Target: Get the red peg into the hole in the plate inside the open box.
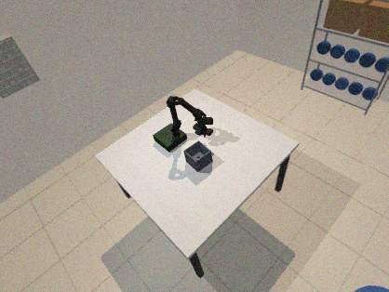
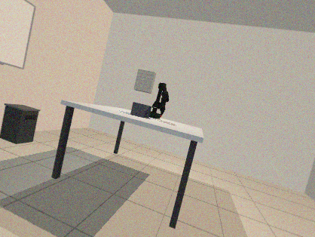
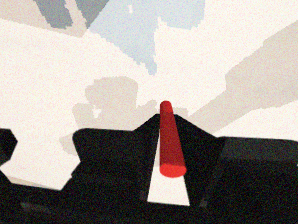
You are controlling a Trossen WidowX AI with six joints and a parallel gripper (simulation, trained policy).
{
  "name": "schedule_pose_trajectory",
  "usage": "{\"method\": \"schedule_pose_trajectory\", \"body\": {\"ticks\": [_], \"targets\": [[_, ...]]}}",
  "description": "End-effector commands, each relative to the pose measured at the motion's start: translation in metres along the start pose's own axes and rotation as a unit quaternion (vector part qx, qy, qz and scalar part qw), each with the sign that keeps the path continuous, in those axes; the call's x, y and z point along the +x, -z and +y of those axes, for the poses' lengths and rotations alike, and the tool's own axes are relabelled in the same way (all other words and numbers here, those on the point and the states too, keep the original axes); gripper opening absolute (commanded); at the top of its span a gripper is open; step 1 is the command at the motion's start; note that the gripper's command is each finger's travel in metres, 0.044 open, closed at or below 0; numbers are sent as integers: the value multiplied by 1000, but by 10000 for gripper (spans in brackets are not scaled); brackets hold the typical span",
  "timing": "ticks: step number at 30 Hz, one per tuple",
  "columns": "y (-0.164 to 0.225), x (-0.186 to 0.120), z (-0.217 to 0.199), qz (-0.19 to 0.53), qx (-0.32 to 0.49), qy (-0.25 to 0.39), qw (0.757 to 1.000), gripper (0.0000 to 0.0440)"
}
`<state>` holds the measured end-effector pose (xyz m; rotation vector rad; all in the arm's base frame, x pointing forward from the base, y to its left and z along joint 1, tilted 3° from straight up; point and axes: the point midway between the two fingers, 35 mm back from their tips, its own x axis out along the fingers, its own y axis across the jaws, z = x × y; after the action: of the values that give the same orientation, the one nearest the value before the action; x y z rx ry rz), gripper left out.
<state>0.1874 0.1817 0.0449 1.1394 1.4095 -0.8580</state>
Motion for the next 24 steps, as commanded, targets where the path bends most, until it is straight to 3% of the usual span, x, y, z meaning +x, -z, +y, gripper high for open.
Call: {"method": "schedule_pose_trajectory", "body": {"ticks": [1,12,24], "targets": [[5,-18,12,12,-2,-26,1000,0],[1,-68,40,11,-17,-90,996,0],[-32,-117,61,-25,-16,-133,991,0]]}}
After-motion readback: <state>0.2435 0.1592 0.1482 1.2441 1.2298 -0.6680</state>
